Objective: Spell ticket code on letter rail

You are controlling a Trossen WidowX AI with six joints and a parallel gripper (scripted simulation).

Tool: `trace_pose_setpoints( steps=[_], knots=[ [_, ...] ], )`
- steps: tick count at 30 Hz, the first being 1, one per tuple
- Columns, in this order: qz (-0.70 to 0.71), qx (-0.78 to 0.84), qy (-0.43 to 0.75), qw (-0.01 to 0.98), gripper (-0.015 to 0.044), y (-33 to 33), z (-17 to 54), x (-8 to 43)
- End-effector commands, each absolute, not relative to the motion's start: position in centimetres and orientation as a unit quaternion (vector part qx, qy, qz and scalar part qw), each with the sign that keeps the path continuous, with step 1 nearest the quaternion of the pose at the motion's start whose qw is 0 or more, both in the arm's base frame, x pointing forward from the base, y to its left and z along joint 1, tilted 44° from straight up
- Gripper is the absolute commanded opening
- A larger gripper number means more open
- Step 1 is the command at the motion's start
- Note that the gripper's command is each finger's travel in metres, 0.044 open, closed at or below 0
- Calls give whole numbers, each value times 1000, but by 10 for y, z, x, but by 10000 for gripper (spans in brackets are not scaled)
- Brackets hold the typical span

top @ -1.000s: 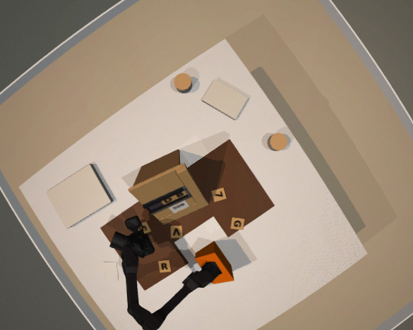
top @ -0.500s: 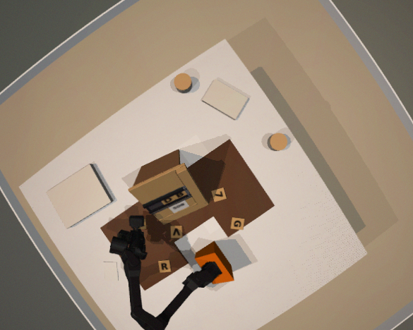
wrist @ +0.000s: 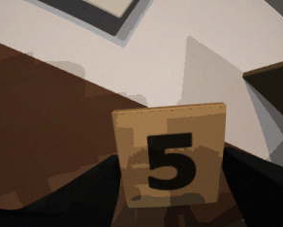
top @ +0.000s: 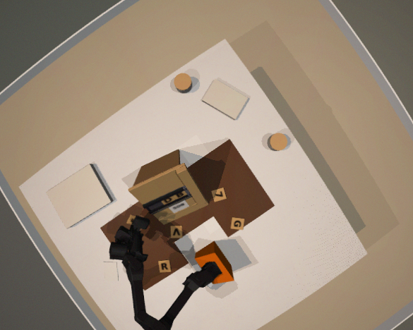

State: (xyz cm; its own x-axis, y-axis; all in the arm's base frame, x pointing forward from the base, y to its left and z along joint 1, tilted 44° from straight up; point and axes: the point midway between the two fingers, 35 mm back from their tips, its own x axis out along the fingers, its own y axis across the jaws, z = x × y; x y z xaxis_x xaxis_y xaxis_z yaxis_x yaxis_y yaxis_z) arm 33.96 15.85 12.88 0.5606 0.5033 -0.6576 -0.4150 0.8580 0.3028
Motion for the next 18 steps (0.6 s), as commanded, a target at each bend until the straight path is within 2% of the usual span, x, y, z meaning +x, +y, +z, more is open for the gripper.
trace_pose_setpoints(
  steps=[1,18],
  knots=[
    [216,118,380,892,0,151,138,345],
    [76,359,320,874,0,125,167,360]
  ],
)
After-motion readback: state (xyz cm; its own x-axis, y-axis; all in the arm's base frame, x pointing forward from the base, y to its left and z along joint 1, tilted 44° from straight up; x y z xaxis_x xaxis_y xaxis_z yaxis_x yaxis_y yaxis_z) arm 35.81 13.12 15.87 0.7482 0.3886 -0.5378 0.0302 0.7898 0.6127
